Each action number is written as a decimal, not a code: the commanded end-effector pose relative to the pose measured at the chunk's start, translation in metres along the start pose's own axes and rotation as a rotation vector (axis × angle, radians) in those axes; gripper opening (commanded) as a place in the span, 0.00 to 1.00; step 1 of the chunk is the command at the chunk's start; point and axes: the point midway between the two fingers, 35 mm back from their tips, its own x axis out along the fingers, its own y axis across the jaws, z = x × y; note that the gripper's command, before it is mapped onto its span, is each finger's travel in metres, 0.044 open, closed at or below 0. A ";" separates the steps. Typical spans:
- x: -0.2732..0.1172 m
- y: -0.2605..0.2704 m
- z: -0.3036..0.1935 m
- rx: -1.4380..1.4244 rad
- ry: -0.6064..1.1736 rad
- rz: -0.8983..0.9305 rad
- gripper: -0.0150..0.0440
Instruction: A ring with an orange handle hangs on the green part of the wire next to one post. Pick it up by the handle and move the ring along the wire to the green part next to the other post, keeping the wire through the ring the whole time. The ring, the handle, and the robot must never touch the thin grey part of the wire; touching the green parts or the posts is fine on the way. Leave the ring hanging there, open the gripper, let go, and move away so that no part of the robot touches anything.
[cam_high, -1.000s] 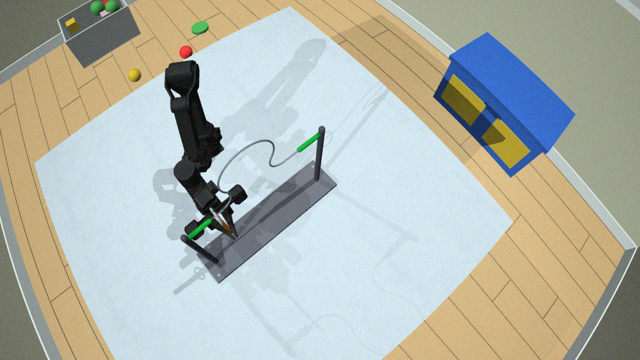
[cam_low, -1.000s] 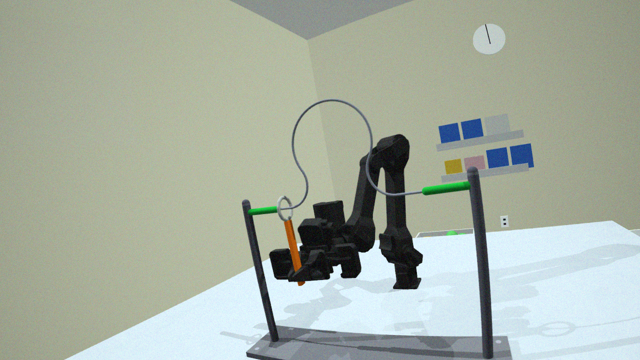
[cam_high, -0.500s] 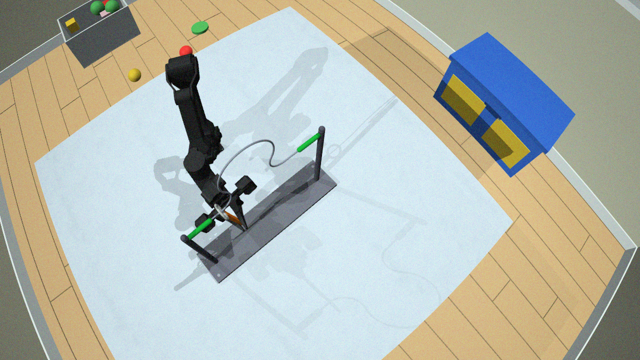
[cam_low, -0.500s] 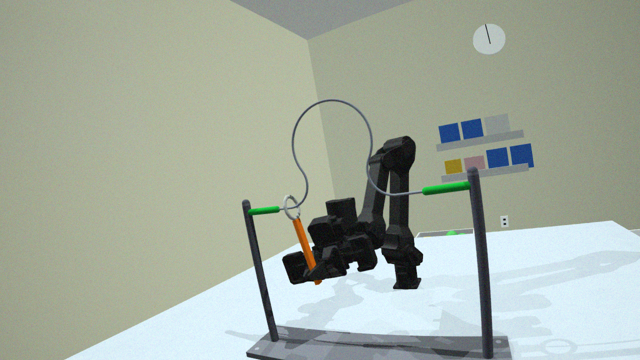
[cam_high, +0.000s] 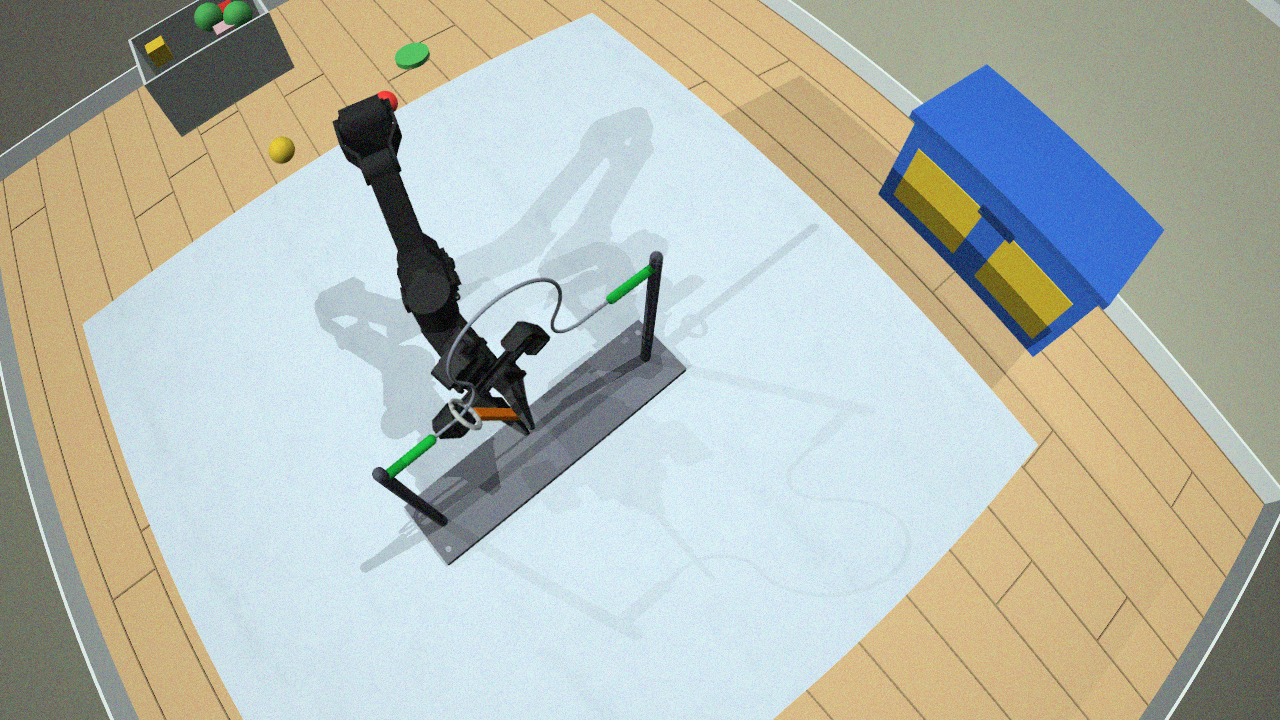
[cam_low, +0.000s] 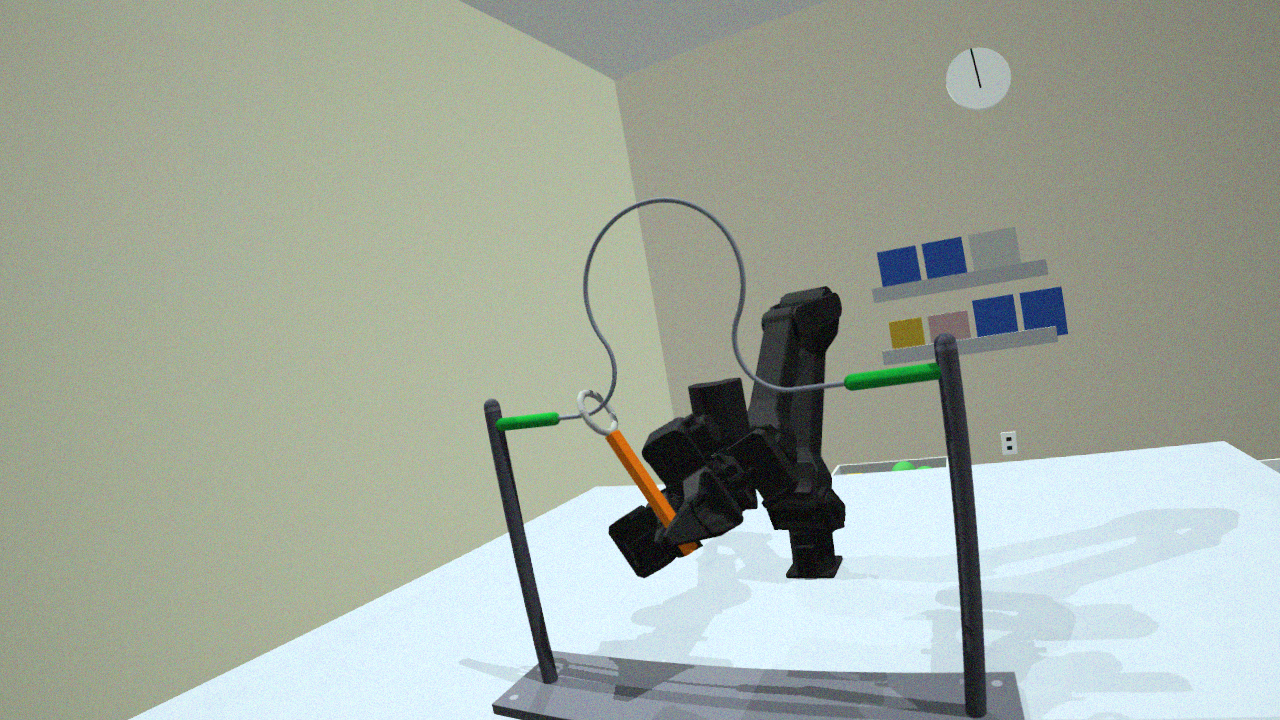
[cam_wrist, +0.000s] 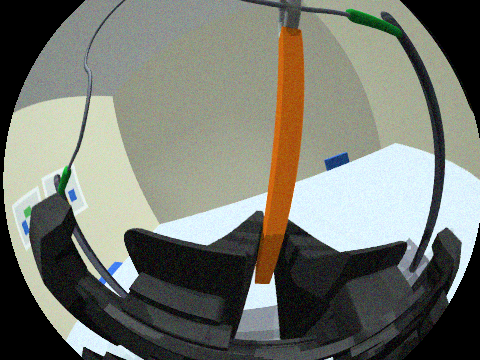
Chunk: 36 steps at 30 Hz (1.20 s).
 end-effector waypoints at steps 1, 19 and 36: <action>-0.002 0.013 0.003 0.076 0.005 0.005 0.00; -0.026 0.057 0.017 0.362 0.202 0.043 0.00; -0.048 0.089 0.042 0.615 0.382 0.123 0.00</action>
